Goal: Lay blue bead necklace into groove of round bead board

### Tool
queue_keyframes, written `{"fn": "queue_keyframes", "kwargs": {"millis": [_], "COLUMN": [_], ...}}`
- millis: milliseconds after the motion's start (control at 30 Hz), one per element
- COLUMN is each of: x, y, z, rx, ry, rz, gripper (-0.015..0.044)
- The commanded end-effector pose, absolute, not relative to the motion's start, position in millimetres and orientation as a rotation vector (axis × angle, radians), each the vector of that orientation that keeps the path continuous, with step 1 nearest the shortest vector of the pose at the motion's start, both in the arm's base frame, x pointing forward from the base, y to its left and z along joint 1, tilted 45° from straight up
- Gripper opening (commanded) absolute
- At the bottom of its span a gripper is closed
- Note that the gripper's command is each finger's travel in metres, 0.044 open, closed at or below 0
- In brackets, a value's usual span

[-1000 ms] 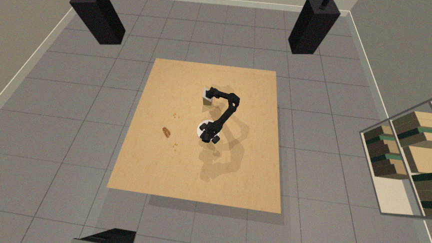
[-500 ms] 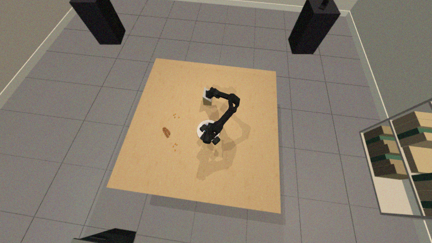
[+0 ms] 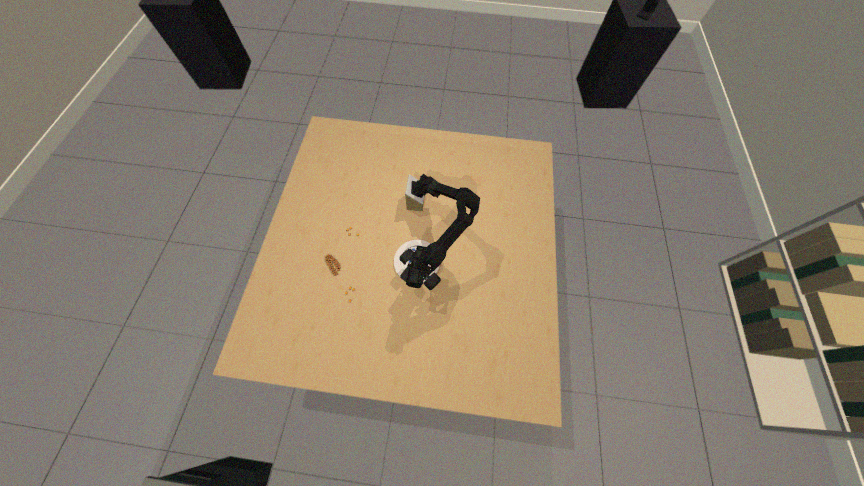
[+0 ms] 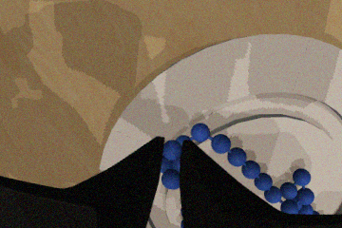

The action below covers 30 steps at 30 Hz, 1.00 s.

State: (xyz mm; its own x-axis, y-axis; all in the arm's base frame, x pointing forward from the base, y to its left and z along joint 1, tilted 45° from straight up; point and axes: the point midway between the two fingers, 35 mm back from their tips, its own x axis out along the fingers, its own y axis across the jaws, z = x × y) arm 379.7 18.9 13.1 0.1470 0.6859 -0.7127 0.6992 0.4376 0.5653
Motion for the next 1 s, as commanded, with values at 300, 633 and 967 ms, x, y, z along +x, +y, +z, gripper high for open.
{"fn": "queue_keyframes", "kwargs": {"millis": [300, 633, 967], "x": [376.8, 376.8, 379.4], "y": [21.5, 21.5, 19.3], "z": [10.1, 10.1, 12.3], "rx": [1.261, 1.261, 1.260], "ry": [1.566, 1.566, 1.554], "rz": [-0.020, -0.020, -0.015], "gripper": [0.0000, 0.0000, 0.0026]}}
